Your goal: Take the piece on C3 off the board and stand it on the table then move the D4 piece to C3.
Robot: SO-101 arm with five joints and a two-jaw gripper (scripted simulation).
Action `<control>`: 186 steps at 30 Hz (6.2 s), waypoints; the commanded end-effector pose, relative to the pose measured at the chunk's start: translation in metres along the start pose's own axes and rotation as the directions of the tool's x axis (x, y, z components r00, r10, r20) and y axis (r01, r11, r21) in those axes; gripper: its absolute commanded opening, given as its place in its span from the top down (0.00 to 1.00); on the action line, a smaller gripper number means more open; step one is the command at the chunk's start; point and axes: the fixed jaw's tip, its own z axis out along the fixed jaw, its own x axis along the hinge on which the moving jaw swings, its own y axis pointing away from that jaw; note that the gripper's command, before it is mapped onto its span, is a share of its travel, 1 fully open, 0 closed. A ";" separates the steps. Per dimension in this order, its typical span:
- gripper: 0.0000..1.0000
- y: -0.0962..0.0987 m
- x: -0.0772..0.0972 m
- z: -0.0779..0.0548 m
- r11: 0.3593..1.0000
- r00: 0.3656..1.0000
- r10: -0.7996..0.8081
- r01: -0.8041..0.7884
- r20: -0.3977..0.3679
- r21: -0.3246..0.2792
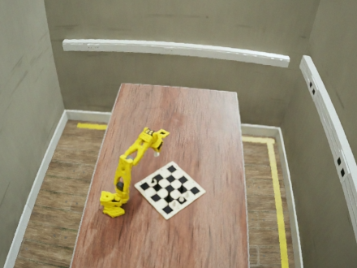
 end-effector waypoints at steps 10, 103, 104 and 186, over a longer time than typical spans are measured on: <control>1.00 0.002 0.005 0.015 1.000 1.000 -0.009 0.009 -0.018 -0.003; 1.00 0.002 0.017 0.061 1.000 1.000 -0.009 0.009 -0.018 -0.004; 1.00 0.002 0.017 0.062 1.000 1.000 -0.009 0.009 -0.018 -0.004; 0.93 0.002 0.028 0.078 1.000 1.000 -0.008 0.007 -0.019 -0.003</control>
